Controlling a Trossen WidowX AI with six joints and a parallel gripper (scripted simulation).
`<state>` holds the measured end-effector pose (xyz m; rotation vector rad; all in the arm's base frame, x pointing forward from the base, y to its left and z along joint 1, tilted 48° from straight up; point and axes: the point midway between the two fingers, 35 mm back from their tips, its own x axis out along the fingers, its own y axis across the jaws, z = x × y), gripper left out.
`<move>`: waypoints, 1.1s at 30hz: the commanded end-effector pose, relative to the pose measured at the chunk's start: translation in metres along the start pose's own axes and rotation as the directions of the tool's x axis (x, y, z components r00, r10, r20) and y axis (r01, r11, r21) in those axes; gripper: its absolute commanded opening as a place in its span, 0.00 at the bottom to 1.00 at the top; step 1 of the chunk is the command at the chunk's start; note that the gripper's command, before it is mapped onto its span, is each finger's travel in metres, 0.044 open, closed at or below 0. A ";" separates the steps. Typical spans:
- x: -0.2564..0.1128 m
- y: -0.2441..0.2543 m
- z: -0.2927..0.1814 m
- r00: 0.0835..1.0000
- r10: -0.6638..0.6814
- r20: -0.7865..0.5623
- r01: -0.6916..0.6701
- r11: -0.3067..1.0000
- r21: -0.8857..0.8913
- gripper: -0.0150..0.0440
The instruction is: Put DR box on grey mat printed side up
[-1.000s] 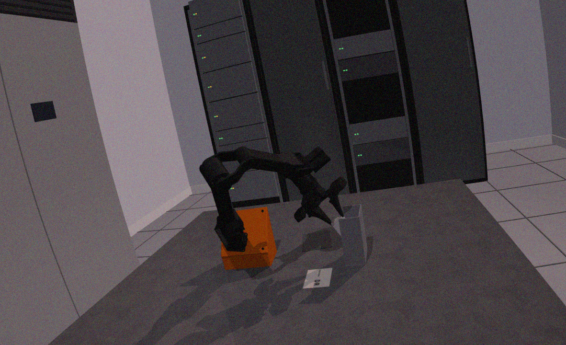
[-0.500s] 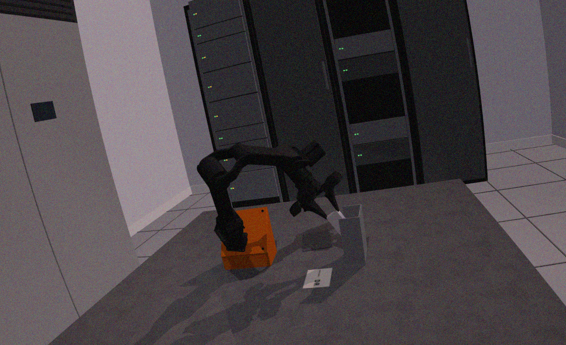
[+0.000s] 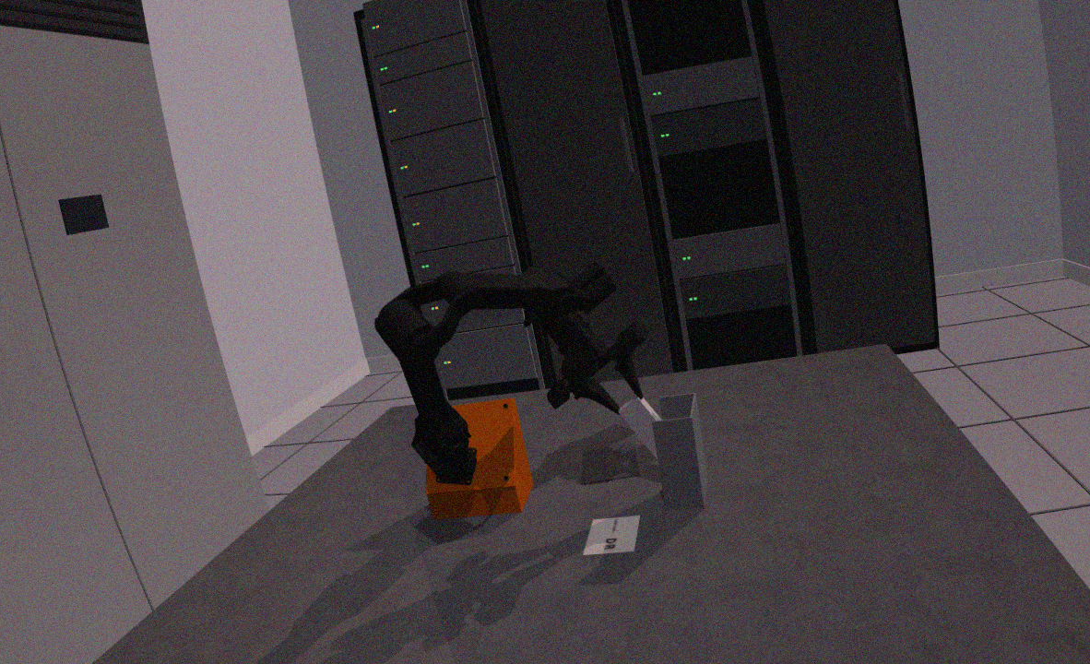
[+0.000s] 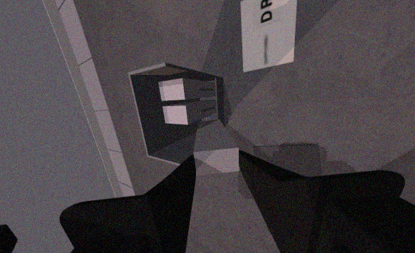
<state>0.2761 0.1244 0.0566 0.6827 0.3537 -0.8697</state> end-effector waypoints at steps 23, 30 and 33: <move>-0.019 -0.023 -0.002 1.000 0.001 -0.010 -0.001 1.000 0.012 0.52; -0.025 -0.033 -0.002 1.000 0.001 -0.010 -0.001 1.000 0.012 0.52; -0.027 -0.038 -0.002 1.000 0.001 -0.009 -0.001 1.000 0.011 0.52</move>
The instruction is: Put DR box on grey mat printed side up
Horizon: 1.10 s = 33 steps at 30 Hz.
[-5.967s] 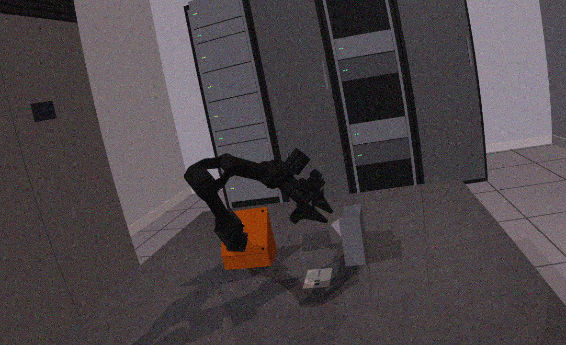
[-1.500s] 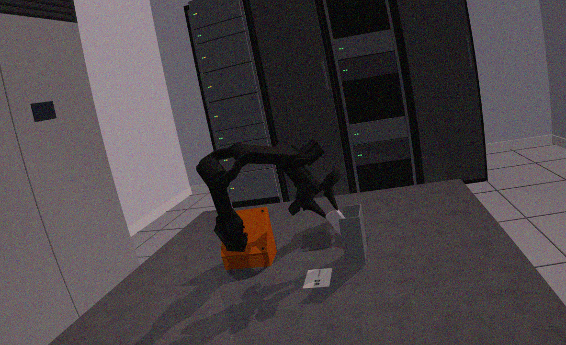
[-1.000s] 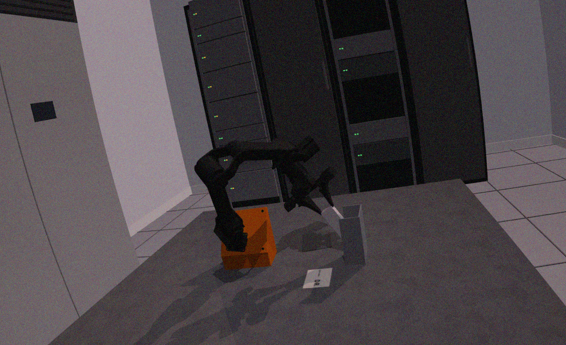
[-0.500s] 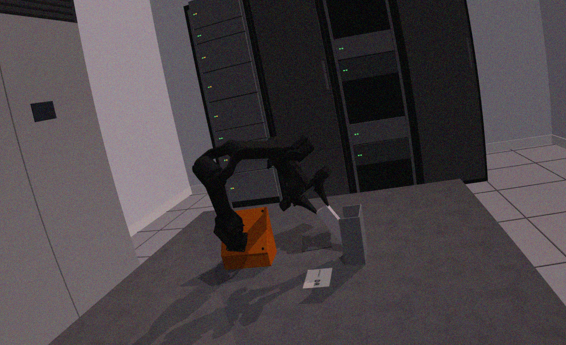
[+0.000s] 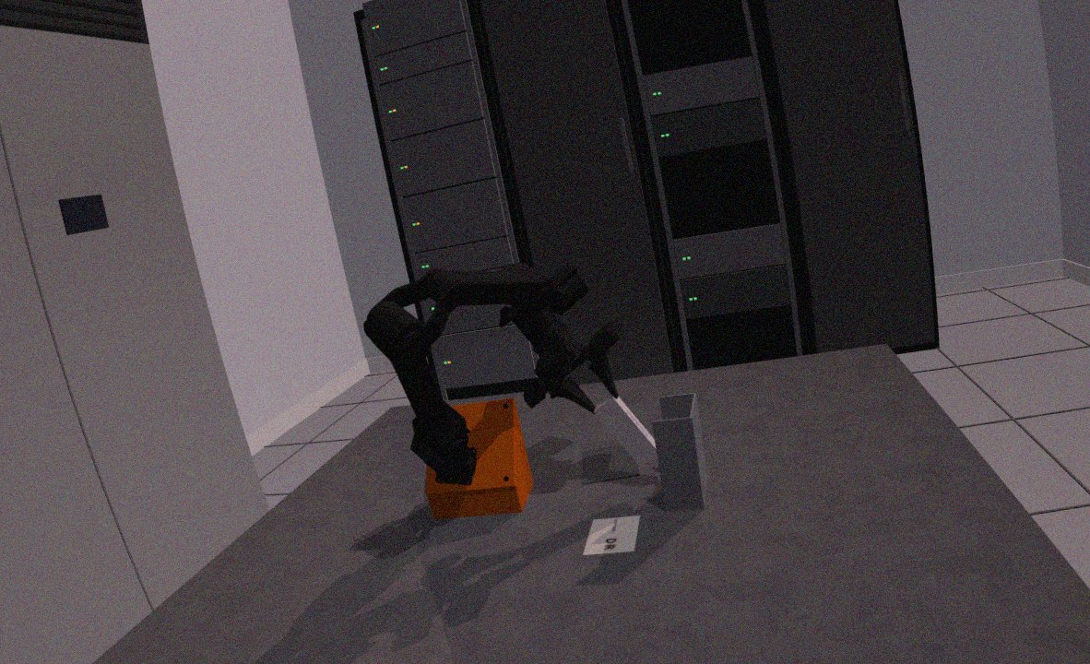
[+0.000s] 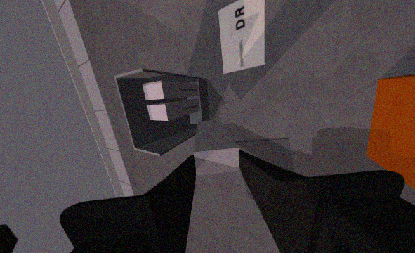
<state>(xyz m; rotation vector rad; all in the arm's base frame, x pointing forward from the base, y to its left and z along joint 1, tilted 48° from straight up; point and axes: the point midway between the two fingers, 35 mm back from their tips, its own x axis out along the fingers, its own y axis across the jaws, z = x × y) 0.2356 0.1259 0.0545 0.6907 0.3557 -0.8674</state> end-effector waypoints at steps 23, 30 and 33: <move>-0.009 -0.015 0.021 1.000 -0.001 0.000 0.001 1.000 0.005 0.52; -0.009 -0.015 0.033 1.000 -0.001 0.000 0.001 1.000 0.004 0.52; -0.008 -0.015 0.037 1.000 -0.001 0.001 0.001 1.000 0.004 0.52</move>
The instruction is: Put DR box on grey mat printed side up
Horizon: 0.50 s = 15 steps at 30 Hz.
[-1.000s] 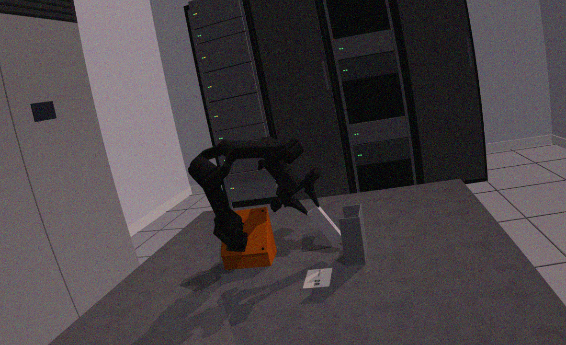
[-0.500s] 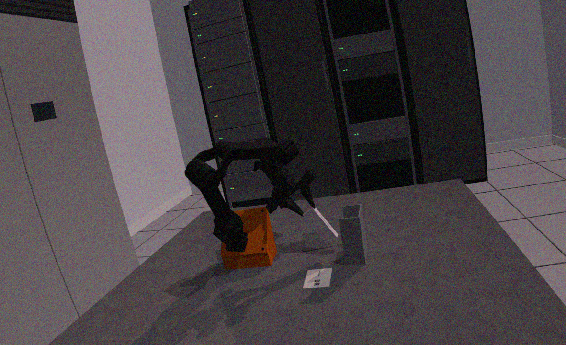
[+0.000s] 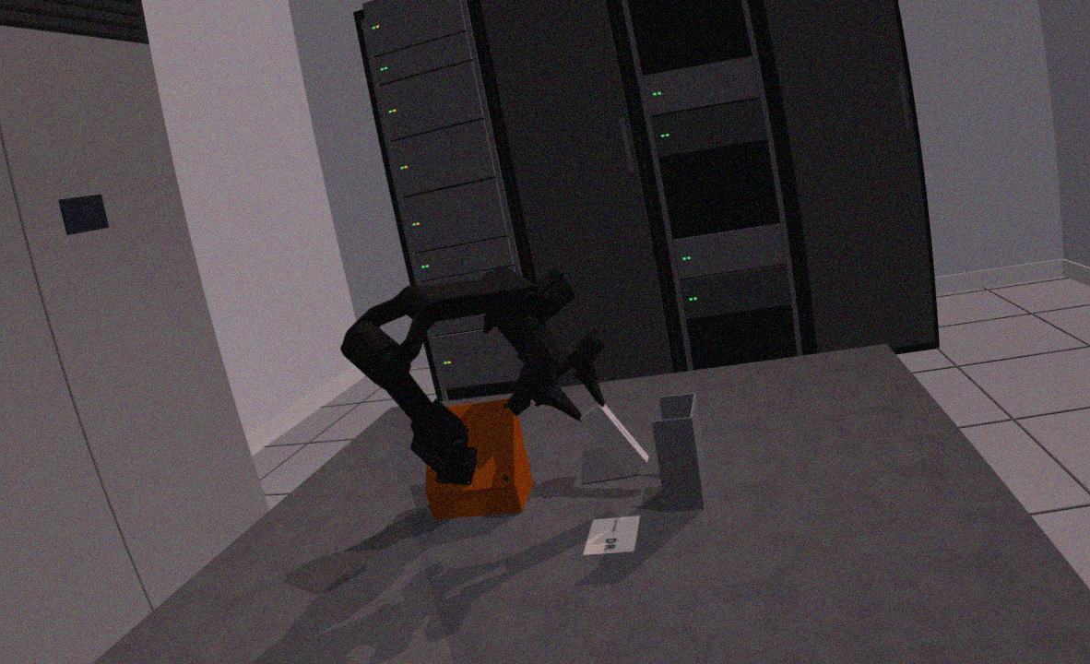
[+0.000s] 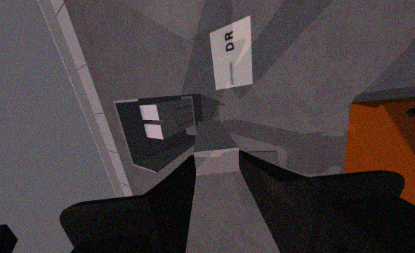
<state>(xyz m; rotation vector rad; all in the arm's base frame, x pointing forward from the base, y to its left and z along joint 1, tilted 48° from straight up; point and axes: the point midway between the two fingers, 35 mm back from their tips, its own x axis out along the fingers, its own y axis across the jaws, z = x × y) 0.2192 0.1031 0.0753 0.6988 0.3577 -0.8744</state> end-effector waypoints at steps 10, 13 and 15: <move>0.000 -0.001 0.020 1.000 0.006 0.006 -0.006 1.000 -0.005 0.52; 0.000 -0.002 0.020 1.000 0.006 0.006 -0.006 1.000 -0.005 0.52; 0.002 -0.003 0.020 1.000 0.006 0.005 -0.006 1.000 -0.005 0.52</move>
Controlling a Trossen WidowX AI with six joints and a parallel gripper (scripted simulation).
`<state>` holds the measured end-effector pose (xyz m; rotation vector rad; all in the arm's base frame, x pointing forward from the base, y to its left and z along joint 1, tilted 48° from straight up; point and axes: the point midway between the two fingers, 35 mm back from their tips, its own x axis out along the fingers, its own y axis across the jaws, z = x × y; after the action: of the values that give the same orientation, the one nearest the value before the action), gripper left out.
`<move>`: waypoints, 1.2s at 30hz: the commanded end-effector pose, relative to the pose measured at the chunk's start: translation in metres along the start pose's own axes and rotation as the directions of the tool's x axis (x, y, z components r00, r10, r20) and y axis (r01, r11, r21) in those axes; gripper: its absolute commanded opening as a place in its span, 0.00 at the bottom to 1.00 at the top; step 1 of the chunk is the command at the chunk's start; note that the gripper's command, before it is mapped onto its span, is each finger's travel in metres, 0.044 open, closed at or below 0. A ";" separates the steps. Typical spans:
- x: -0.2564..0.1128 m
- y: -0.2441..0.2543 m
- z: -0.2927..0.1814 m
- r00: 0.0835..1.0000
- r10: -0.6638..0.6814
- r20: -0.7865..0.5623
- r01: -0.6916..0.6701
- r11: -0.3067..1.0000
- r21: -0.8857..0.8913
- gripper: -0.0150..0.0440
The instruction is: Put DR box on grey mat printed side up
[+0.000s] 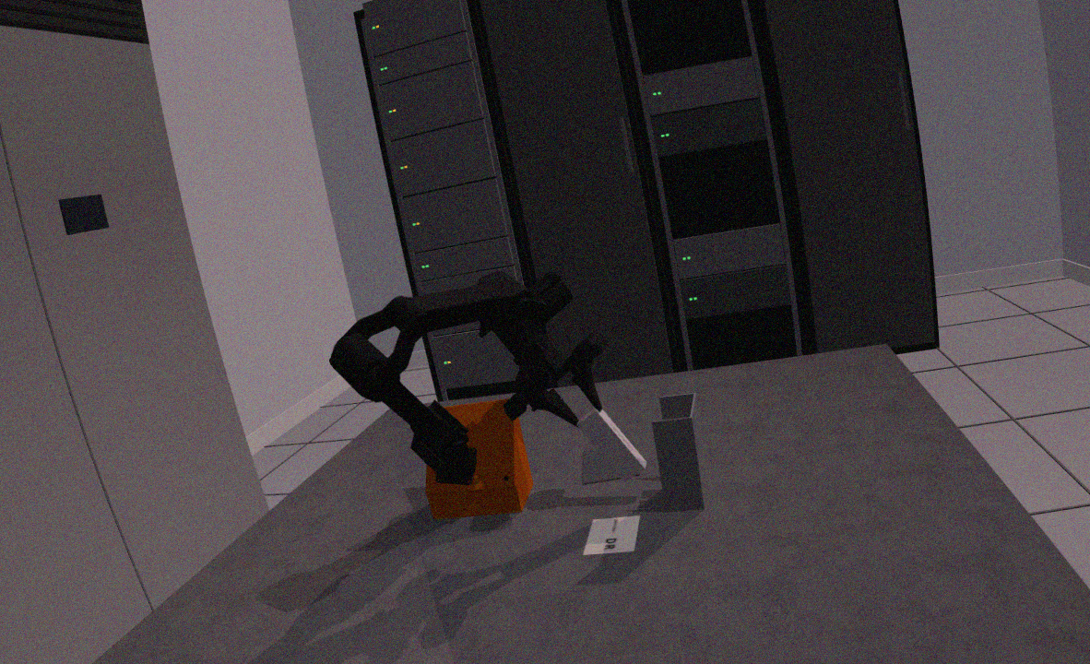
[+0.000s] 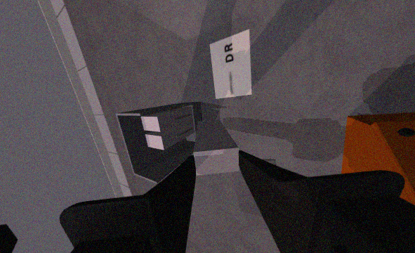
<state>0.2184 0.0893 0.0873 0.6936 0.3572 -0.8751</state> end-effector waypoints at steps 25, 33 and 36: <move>0.036 -0.021 0.002 1.000 0.007 0.004 -0.007 1.000 -0.001 0.52; 0.036 -0.021 0.001 1.000 0.000 0.001 0.000 1.000 -0.001 0.66; 0.037 -0.021 0.001 1.000 0.005 0.000 -0.005 1.000 -0.001 0.66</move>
<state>0.2238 0.0584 0.0592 0.6907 0.3576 -0.8736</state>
